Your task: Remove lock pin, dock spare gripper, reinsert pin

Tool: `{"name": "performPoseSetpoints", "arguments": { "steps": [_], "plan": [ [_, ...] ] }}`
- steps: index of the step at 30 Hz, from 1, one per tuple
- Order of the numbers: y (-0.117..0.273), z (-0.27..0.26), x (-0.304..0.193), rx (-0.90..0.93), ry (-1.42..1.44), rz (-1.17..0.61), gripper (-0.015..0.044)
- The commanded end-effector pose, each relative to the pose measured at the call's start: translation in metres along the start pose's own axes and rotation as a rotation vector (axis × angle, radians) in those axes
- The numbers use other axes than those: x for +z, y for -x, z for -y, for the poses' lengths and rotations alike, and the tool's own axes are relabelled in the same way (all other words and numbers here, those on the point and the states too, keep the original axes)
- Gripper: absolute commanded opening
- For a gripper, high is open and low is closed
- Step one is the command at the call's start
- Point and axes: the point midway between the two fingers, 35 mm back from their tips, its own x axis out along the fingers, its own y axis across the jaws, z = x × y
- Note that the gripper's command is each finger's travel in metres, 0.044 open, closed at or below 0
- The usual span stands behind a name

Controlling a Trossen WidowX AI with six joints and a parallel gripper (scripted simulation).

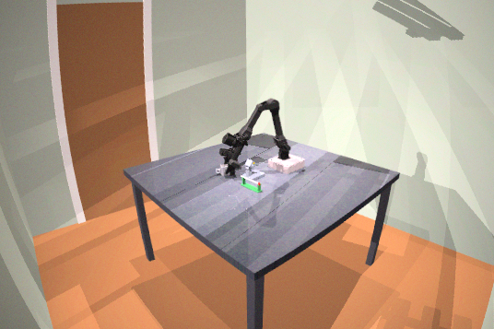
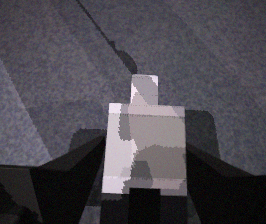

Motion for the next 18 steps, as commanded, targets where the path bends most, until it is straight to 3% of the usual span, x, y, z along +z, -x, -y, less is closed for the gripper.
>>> {"name": "performPoseSetpoints", "arguments": {
  "steps": [1, 8, 14, 18],
  "plan": [
    [-0.001, 0.001, -0.001, -0.004, -0.004, -0.003, 0.0204],
    [0.0, 0.0, -0.001, -0.004, -0.004, -0.003, 0.0157],
    [0.009, 0.0, 0.007, -0.004, -0.004, -0.003, 0.0],
    [0.025, 0.0, 0.02, -0.004, -0.004, -0.002, 0.0]
  ]
}}
